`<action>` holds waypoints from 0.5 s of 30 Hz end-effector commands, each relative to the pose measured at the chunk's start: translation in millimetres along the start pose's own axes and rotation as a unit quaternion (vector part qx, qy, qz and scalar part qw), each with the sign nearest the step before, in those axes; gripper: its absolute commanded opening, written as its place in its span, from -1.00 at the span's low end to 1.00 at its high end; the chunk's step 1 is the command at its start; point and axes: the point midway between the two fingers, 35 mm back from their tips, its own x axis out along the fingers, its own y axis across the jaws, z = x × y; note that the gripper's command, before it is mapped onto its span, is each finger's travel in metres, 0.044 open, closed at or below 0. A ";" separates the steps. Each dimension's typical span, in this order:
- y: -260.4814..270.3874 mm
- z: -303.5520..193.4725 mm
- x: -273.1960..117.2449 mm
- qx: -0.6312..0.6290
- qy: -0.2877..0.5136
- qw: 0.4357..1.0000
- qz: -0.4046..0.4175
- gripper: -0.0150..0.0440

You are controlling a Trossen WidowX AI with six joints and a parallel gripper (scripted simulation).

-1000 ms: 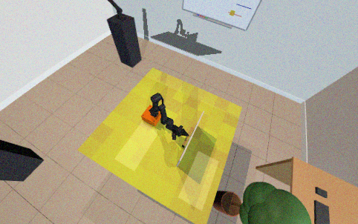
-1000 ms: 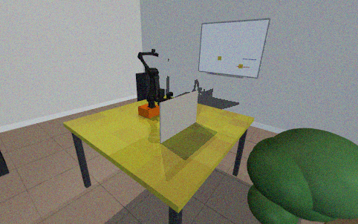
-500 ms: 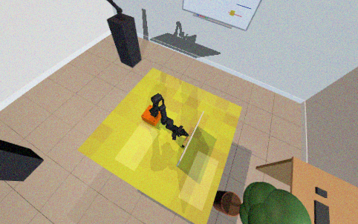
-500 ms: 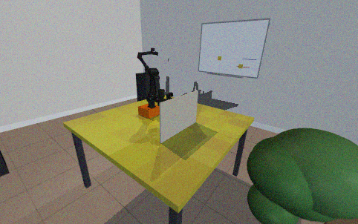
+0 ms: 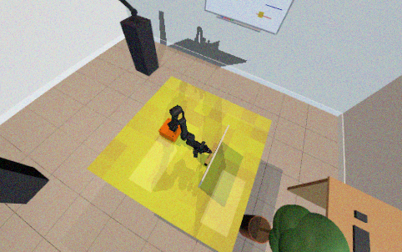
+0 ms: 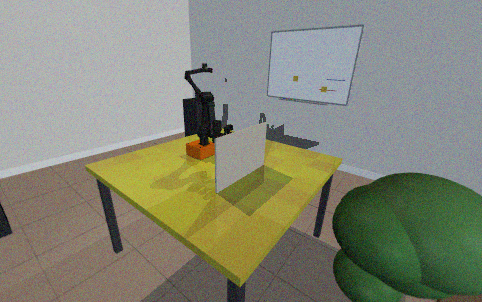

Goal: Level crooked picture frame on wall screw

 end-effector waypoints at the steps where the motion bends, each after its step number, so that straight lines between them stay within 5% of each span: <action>1: -0.1 -0.1 -0.1 -0.002 0.000 1.000 0.001 -0.49; 15: 0.1 -0.2 0.1 -0.049 0.000 0.999 0.000 -0.49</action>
